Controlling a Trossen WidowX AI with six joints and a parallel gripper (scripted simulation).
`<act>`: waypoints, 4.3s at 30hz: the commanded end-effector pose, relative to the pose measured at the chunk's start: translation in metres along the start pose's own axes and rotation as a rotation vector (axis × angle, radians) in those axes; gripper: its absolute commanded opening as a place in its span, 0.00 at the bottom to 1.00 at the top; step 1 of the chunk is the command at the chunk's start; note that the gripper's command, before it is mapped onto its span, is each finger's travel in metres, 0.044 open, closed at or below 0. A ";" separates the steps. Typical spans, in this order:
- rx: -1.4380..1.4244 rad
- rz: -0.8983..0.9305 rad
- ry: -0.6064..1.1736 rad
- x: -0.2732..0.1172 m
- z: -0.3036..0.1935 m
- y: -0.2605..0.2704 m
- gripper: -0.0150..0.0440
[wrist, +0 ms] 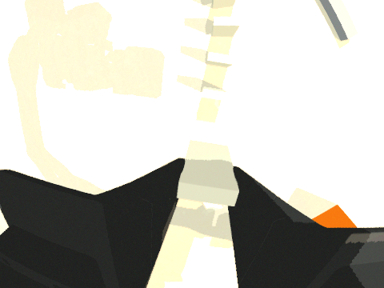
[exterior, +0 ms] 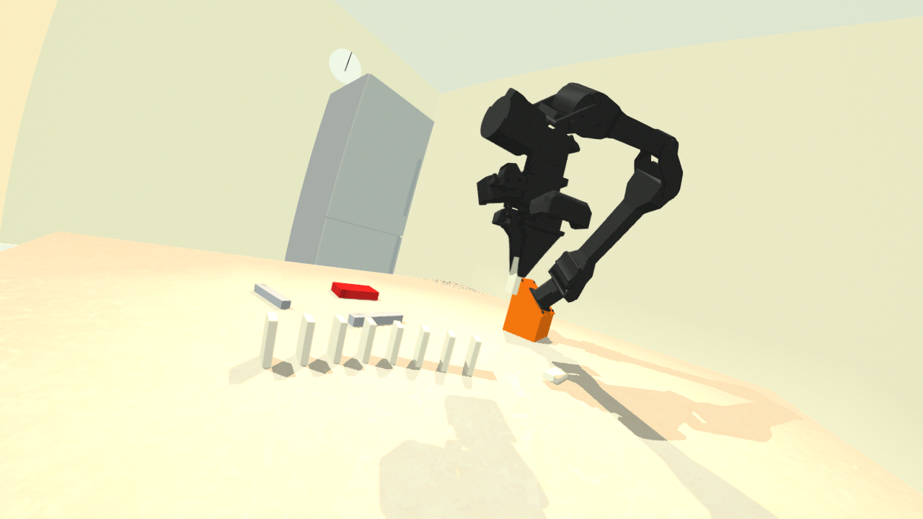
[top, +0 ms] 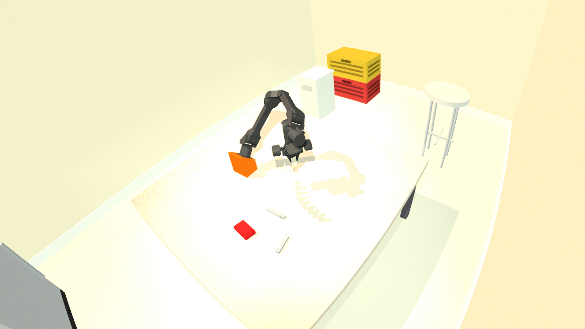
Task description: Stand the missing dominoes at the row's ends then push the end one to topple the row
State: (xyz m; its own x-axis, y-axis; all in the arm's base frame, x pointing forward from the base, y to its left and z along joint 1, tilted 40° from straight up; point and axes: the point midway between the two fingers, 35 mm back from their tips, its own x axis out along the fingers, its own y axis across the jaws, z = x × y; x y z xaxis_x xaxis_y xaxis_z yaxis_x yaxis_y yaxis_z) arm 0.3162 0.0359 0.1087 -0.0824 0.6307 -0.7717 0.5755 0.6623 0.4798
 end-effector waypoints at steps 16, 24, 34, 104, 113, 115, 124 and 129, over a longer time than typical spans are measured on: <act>0.002 0.002 0.005 0.097 -0.001 0.001 0.44; 0.002 0.006 0.009 0.119 -0.006 -0.001 0.44; 0.002 0.006 0.009 0.119 -0.006 -0.001 0.48; -0.619 0.011 0.014 0.142 -0.116 -0.011 1.00; -0.619 0.012 0.014 0.149 -0.116 -0.011 1.00; -0.619 0.012 0.014 0.149 -0.116 -0.011 0.96; -0.619 0.012 0.014 0.149 -0.116 -0.011 0.56; -0.619 0.012 0.014 0.149 -0.116 -0.011 0.44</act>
State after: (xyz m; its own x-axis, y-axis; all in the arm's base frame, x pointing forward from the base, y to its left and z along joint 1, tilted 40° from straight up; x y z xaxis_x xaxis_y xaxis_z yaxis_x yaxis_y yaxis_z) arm 0.2030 0.1693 0.0374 -0.0924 0.6421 -0.7610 -0.0061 0.7639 0.6453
